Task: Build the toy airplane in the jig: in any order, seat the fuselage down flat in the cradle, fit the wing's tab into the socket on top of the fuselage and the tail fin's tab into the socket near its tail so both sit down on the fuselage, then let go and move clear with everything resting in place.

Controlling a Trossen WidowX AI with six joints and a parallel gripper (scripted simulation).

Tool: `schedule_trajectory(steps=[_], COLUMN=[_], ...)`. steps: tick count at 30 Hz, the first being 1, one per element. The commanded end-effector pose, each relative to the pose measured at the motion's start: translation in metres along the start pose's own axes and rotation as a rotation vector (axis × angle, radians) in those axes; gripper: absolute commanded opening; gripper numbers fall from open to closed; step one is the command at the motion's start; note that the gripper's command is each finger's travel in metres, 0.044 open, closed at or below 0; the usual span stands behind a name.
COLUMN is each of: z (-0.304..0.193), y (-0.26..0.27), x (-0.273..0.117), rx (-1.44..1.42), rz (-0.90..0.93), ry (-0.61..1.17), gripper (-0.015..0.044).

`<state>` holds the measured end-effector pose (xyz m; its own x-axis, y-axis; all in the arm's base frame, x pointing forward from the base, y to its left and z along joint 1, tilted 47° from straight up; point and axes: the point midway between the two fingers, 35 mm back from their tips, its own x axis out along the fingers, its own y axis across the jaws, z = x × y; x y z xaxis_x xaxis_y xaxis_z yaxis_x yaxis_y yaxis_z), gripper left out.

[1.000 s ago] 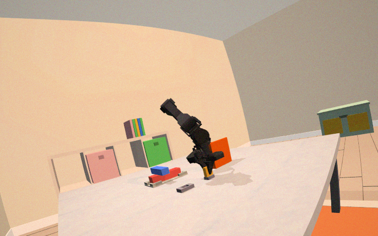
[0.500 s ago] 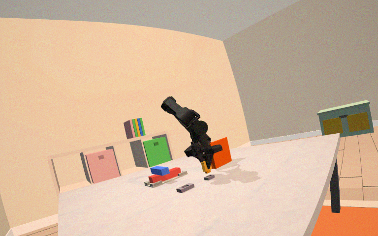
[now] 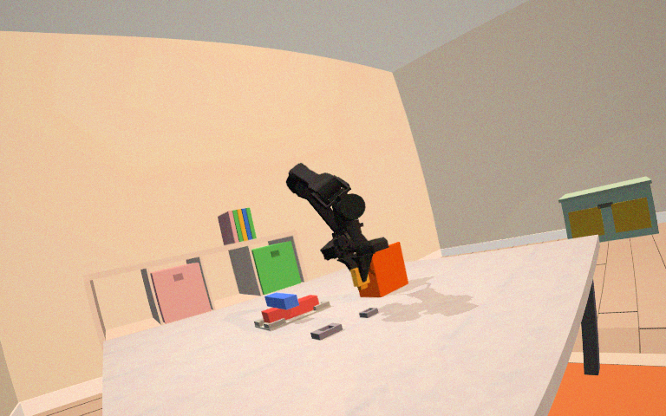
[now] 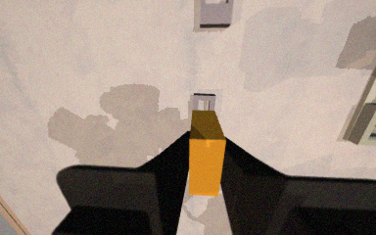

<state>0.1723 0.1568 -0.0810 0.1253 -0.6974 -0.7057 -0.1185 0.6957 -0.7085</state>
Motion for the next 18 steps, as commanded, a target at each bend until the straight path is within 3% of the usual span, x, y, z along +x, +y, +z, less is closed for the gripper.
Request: schedule_trajectory(steps=[1,18], z=[0.0,-0.006], y=[0.001,-0.005], x=[-0.017,-0.059], rx=[-0.001,-0.012], rz=[0.005,-0.017], ry=[-0.001,0.012], gripper=[0.0,0.0])
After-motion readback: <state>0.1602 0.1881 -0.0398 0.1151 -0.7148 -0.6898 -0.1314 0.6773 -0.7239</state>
